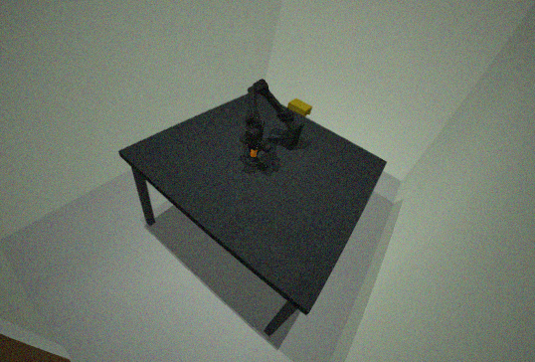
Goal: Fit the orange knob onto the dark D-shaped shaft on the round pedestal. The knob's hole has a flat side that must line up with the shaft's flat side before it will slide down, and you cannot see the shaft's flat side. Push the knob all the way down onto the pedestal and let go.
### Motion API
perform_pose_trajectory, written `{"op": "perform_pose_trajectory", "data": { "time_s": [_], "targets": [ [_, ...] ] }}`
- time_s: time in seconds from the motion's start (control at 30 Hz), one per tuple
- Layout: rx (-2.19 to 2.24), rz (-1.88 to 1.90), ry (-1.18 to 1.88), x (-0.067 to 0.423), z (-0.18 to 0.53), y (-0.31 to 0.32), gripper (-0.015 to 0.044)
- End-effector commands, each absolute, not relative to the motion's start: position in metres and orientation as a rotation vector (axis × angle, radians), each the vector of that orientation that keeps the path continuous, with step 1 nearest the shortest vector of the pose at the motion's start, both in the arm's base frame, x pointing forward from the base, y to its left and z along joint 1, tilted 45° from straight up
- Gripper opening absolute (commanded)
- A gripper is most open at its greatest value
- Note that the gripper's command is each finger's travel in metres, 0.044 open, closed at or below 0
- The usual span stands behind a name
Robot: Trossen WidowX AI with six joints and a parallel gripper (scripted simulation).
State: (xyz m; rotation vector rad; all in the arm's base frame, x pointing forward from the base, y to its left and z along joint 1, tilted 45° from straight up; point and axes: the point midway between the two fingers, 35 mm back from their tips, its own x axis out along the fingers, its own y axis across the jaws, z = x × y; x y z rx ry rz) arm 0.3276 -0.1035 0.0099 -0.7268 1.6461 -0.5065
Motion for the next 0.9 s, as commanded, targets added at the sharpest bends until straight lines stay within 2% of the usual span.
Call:
{"op": "perform_pose_trajectory", "data": {
  "time_s": [0.0, 0.87],
  "targets": [
    [-0.734, -0.503, 1.642, 0.3299, 0.0124, -0.103, 0.0],
    [-0.735, -0.503, 1.642, 0.3287, 0.0087, -0.1052, 0.0]
  ]
}}
